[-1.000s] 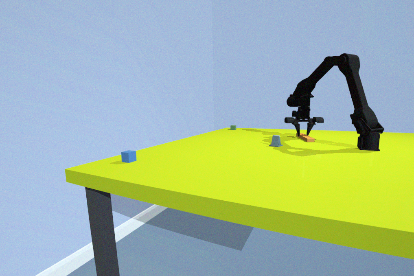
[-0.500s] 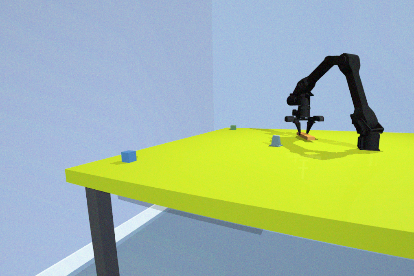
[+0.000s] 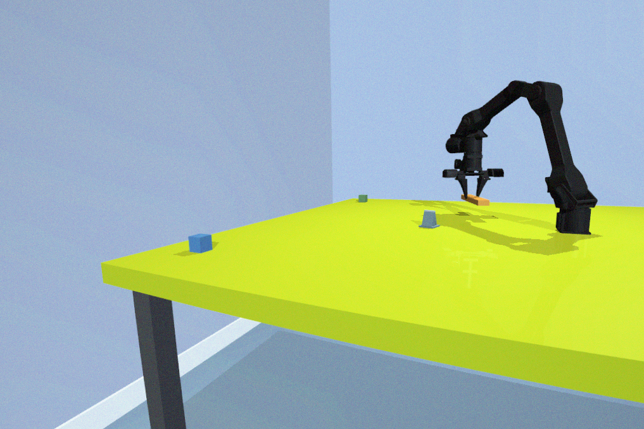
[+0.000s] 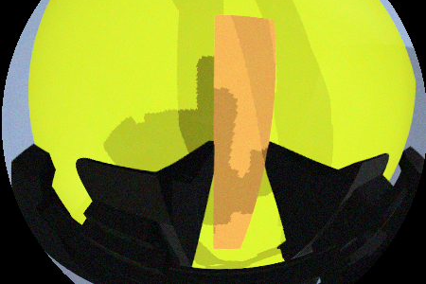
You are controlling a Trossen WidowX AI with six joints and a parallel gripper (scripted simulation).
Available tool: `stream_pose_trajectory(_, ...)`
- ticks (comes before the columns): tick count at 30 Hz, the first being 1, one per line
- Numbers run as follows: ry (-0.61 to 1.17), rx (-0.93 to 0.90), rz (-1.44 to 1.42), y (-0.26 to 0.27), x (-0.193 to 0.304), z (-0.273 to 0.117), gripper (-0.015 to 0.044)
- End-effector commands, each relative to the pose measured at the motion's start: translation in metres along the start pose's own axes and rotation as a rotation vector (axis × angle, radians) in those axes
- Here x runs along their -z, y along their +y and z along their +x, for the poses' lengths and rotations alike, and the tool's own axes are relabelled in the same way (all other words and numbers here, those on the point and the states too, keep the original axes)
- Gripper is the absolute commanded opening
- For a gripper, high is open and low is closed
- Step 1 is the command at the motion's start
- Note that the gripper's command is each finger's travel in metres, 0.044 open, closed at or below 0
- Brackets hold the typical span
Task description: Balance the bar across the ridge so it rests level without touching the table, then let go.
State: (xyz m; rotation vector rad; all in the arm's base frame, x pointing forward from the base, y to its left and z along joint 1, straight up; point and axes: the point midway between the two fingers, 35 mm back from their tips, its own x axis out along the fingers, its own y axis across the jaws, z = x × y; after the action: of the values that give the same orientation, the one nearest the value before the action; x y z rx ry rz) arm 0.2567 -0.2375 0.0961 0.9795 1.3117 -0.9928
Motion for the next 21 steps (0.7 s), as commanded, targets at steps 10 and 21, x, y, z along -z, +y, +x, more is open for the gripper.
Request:
stream_pose_trajectory(10,-0.003,-0.007,-0.004,0.000,0.001,-0.034,0.0000)
stream_pose_trajectory(21,-0.001,-0.009,0.034,0.014,0.011,-0.047,0.0000)
